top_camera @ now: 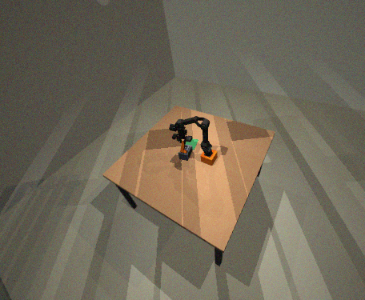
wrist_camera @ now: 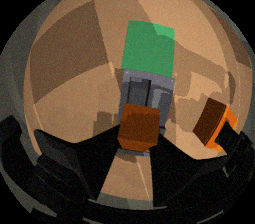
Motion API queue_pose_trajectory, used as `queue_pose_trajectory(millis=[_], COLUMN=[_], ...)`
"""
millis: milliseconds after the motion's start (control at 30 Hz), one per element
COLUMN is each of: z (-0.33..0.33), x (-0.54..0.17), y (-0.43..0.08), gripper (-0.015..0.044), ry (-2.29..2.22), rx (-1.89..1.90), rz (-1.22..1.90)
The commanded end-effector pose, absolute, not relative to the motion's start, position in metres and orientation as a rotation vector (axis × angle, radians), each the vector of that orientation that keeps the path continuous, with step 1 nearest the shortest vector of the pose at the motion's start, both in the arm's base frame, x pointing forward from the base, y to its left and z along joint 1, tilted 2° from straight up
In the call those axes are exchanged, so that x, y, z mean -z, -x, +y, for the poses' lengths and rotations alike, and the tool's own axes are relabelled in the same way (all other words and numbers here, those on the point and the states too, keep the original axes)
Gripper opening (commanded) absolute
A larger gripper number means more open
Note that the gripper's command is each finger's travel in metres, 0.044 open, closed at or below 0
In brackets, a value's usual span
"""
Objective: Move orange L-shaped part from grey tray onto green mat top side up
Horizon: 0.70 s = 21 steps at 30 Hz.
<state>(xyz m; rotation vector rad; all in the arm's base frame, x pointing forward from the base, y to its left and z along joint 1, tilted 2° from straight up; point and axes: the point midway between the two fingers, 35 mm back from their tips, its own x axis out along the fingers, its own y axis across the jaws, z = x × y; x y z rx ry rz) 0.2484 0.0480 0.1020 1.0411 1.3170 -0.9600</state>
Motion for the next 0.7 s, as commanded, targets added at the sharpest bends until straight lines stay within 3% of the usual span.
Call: queue_pose_trajectory(millis=[0, 667], z=[0.049, 0.028], x=[-0.110, -0.117], y=[-0.249, -0.253], gripper=[0.0000, 0.0000], ry=[-1.045, -1.044], rx=[0.948, 0.949], rz=[1.315, 1.314])
